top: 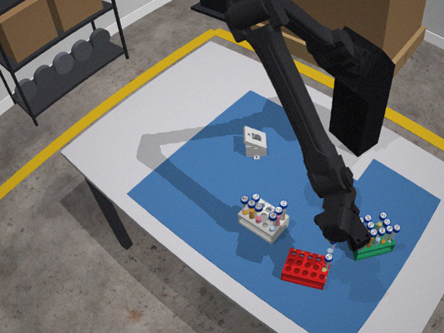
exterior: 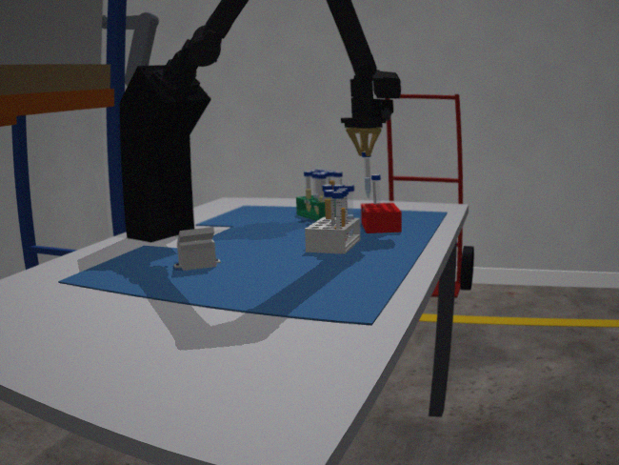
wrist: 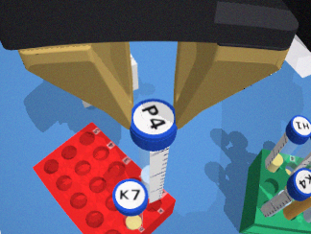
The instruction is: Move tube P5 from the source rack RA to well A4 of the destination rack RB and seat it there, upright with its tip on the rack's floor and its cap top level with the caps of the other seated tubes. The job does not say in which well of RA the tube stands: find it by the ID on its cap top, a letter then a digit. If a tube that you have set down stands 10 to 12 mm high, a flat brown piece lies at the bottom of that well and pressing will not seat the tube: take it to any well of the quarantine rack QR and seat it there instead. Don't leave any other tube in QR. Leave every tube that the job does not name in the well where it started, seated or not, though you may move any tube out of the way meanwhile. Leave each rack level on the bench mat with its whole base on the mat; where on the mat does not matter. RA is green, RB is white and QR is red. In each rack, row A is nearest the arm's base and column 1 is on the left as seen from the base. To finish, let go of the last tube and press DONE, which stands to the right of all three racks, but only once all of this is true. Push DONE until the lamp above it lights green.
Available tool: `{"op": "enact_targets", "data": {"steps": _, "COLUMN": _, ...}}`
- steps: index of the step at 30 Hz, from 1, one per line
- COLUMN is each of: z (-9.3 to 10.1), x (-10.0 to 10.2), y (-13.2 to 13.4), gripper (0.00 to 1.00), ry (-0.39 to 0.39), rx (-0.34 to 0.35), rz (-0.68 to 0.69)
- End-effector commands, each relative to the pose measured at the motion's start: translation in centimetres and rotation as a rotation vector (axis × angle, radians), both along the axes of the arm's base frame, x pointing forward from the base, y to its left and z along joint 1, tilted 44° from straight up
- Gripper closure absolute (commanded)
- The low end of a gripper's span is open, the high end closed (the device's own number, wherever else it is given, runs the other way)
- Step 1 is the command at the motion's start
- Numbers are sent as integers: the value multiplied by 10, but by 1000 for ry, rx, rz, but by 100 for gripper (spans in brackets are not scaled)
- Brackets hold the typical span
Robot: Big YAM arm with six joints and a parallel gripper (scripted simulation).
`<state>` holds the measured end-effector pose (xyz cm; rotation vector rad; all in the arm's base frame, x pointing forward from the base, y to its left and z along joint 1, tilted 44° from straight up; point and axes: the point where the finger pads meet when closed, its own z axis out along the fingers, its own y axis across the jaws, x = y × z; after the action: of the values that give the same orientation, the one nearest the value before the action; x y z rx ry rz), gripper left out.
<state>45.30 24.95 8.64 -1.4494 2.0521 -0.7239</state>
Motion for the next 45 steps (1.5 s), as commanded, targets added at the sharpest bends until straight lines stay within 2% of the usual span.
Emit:
{"op": "enact_targets", "data": {"steps": 1, "z": 6, "x": 8, "y": 9, "gripper": 100, "ry": -17, "rx": 14, "rz": 14}}
{"op": "enact_targets", "data": {"steps": 29, "z": 6, "x": 13, "y": 10, "gripper": 100, "ry": -23, "rx": 19, "rz": 15}}
{"op": "enact_targets", "data": {"steps": 34, "z": -1, "x": 17, "y": 5, "gripper": 100, "ry": -17, "rx": 12, "rz": 8}}
{"op": "enact_targets", "data": {"steps": 37, "z": 3, "x": 17, "y": 6, "gripper": 100, "ry": -24, "rx": 18, "rz": 10}}
{"op": "enact_targets", "data": {"steps": 45, "z": -2, "x": 18, "y": 4, "gripper": 100, "ry": -17, "rx": 13, "rz": 8}}
